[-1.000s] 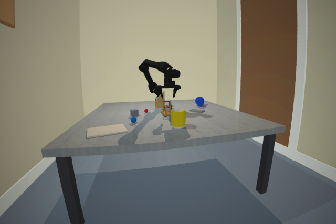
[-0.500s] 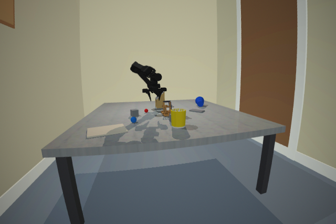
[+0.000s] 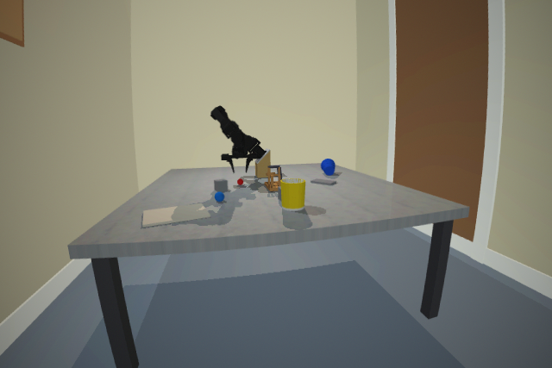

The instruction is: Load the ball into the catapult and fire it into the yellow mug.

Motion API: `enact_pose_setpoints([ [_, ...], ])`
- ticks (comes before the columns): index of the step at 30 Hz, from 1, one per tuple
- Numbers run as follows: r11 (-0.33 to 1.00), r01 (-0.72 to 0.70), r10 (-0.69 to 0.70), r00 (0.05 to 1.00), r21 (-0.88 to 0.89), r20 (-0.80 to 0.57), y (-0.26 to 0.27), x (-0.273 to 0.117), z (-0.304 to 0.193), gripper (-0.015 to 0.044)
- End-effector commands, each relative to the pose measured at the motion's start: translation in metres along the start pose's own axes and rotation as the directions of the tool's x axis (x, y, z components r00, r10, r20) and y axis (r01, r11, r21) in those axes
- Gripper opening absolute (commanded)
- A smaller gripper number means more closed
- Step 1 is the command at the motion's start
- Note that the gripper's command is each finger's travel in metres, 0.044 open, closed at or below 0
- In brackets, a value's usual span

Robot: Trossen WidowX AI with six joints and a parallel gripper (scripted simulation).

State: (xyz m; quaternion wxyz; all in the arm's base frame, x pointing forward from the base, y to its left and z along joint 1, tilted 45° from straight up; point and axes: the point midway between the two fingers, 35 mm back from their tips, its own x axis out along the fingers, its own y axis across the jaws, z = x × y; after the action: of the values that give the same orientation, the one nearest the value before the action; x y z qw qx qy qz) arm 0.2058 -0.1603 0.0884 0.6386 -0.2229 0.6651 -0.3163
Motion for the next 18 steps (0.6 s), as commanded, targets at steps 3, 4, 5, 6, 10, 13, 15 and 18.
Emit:
enact_pose_setpoints([
  [3, 1.0, 0.006, -0.006, 1.0, -0.002, 0.002, -0.001, 0.007, -0.005, 0.03],
  [4, 1.0, 0.007, -0.007, 1.0, -0.002, 0.002, -0.001, 0.012, -0.005, 0.03],
  [5, 1.0, 0.007, -0.007, 1.0, -0.002, 0.002, -0.001, 0.016, -0.005, 0.03],
  [6, 1.0, 0.007, -0.007, 1.0, -0.002, 0.002, -0.001, 0.017, -0.005, 0.03],
  [10, 1.0, 0.007, -0.007, 1.0, -0.002, 0.002, -0.001, 0.018, -0.005, 0.03],
  [13, 1.0, 0.007, -0.007, 1.0, -0.002, 0.001, -0.001, 0.023, -0.004, 0.03],
  [15, 1.0, 0.006, -0.006, 1.0, -0.002, 0.001, 0.0, 0.026, -0.004, 0.03],
  [18, 1.0, 0.006, -0.006, 1.0, -0.002, 0.001, 0.0, 0.031, -0.004, 0.03],
])
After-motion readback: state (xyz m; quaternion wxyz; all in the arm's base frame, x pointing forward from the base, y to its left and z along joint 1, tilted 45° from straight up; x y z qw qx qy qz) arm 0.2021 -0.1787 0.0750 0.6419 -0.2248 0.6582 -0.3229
